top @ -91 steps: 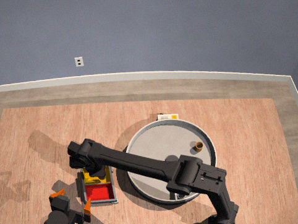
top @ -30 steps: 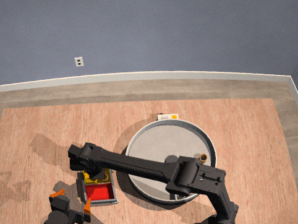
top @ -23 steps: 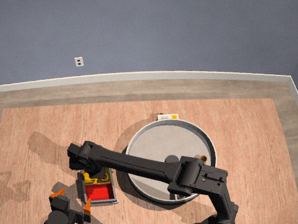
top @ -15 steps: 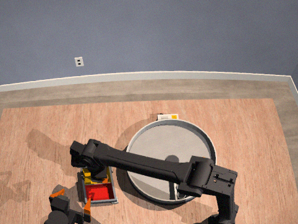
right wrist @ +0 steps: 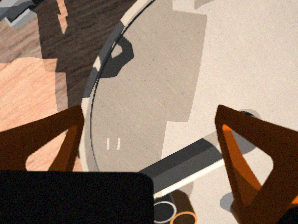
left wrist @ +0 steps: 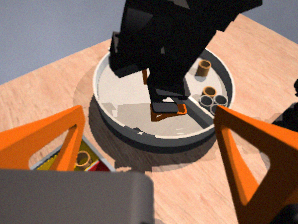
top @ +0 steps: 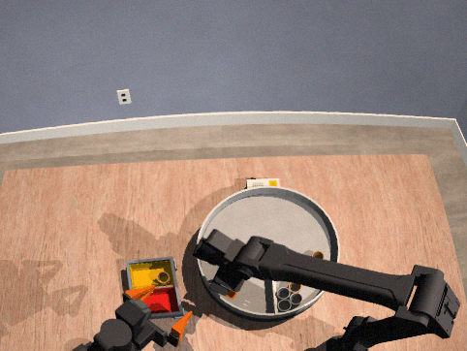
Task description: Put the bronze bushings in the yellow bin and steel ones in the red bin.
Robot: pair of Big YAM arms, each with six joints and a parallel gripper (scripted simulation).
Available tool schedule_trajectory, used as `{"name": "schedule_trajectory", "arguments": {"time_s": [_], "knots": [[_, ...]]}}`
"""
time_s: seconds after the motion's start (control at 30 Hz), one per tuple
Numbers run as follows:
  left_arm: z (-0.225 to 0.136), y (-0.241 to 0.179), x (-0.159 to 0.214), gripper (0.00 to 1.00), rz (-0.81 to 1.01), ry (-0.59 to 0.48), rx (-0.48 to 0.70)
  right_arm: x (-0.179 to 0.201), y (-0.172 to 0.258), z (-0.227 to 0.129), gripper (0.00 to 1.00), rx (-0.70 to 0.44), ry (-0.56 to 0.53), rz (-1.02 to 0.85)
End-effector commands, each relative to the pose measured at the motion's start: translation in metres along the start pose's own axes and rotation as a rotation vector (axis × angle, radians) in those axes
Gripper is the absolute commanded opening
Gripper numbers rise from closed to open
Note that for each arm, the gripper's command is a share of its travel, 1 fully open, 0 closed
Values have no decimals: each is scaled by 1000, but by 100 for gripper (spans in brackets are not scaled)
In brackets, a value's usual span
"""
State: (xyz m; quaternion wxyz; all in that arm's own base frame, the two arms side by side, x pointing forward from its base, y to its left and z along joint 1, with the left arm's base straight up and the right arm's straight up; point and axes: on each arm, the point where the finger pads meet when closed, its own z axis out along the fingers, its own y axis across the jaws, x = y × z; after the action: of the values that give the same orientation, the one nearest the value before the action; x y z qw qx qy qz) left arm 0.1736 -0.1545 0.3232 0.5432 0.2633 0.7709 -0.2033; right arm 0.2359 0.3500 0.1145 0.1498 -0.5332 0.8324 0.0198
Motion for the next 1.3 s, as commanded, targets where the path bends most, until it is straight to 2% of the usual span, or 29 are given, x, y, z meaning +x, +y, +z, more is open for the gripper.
{"name": "schedule_trajectory", "arguments": {"time_s": [0.0,0.03,0.17,0.3,0.53,0.6,0.63,0.67,0.77,0.83,1.27], "knots": [[30,-23,-23,100,68,-64,74,10,-15,-27,100,23,-121,137],[30,-23,-23,100,68,-64,74,10,-15,-27,100,23,-121,137],[47,-61,-24,100,102,-115,212,56,-31,-49,100,42,-188,244],[54,-86,-21,100,121,-145,300,98,-42,-66,100,58,-224,327],[49,-98,-30,100,123,-185,344,146,-58,-83,100,82,-279,424],[49,-98,-30,100,123,-185,344,146,-58,-83,100,82,-279,424],[50,-97,-30,100,122,-184,341,139,-63,-97,100,90,-313,429],[50,-97,-29,100,122,-183,342,154,-60,-87,100,87,-292,434],[50,-97,-29,100,123,-183,343,160,-63,-91,100,90,-304,454],[50,-97,-29,100,123,-183,343,154,-68,-104,100,96,-337,462],[49,-95,-33,100,110,-180,336,153,-66,-102,100,89,-330,456]]}}
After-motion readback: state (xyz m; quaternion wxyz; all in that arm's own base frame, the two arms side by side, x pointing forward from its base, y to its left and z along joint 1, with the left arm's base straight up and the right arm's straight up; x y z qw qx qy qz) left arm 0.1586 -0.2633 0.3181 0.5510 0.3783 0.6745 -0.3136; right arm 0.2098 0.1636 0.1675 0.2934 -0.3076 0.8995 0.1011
